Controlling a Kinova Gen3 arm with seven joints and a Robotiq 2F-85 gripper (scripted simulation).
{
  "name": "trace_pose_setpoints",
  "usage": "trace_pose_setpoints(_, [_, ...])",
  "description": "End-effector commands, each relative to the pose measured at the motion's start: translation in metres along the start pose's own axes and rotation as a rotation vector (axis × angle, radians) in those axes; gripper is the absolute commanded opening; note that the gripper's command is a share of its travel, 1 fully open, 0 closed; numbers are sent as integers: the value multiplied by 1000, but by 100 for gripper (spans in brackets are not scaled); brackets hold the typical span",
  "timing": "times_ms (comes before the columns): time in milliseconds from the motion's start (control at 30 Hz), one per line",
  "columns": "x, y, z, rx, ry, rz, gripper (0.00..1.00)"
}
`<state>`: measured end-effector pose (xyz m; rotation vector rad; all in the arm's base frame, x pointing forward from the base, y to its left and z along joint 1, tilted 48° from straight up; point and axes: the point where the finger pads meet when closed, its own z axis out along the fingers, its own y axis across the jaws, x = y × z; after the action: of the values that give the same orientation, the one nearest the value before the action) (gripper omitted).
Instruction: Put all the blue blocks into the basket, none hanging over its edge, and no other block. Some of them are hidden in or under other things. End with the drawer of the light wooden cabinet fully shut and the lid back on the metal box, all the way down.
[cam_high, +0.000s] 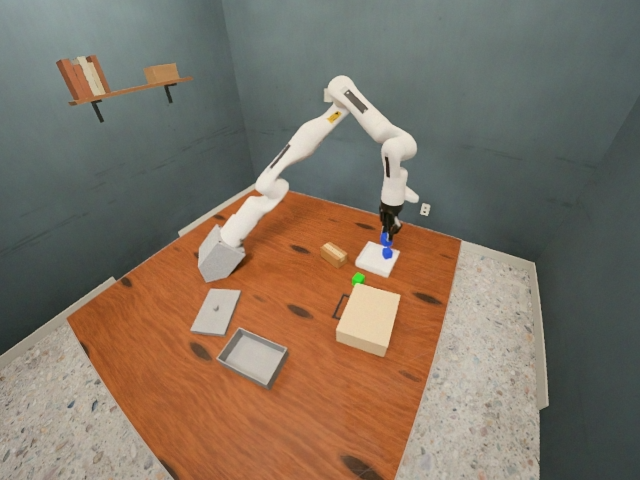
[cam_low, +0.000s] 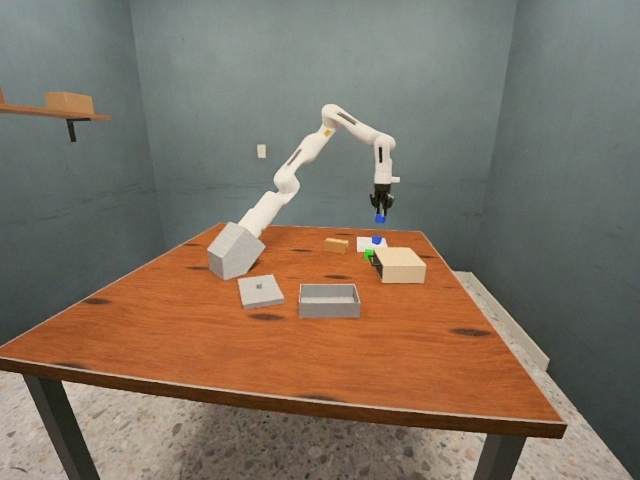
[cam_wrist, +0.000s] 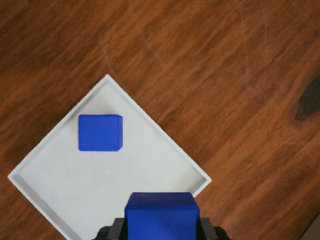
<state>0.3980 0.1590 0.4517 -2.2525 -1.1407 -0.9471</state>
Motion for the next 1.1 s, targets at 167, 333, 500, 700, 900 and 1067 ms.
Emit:
trace_pose_setpoints(167, [2,-3,3,7,2,7,10])
trace_pose_setpoints(333, [1,-2,7,8,-1,8,10])
trace_pose_setpoints(500, [1,-3,11,8,-1,8,10])
trace_pose_setpoints(700, [1,-2,14,8,-1,8,10])
trace_pose_setpoints(900, [1,-2,22,9,-1,8,10])
trace_pose_setpoints(1067, [3,-3,29,11,4,12,10])
